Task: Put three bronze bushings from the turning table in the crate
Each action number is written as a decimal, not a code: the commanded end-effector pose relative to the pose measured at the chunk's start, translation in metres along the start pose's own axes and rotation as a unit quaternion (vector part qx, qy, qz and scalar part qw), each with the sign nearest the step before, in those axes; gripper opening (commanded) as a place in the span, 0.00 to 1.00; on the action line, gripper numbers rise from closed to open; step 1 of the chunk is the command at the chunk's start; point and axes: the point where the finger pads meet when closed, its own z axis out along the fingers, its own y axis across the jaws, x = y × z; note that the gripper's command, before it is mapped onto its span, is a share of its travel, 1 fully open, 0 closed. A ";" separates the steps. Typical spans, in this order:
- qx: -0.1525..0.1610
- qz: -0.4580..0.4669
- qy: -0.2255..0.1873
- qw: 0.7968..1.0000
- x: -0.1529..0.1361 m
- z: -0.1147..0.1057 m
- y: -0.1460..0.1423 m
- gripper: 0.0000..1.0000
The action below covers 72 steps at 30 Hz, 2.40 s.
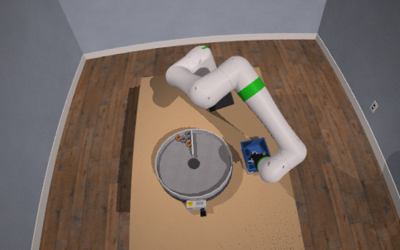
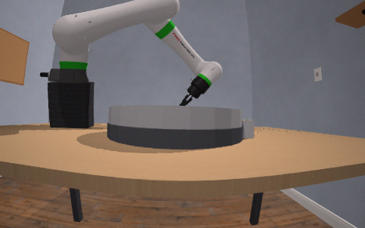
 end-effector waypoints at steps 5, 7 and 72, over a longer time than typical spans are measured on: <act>0.000 0.000 0.000 1.000 0.000 0.000 0.000 0.00; 0.000 0.000 0.000 1.000 0.000 0.000 0.000 0.00; 0.000 0.000 0.000 1.000 -0.047 -0.056 0.000 0.07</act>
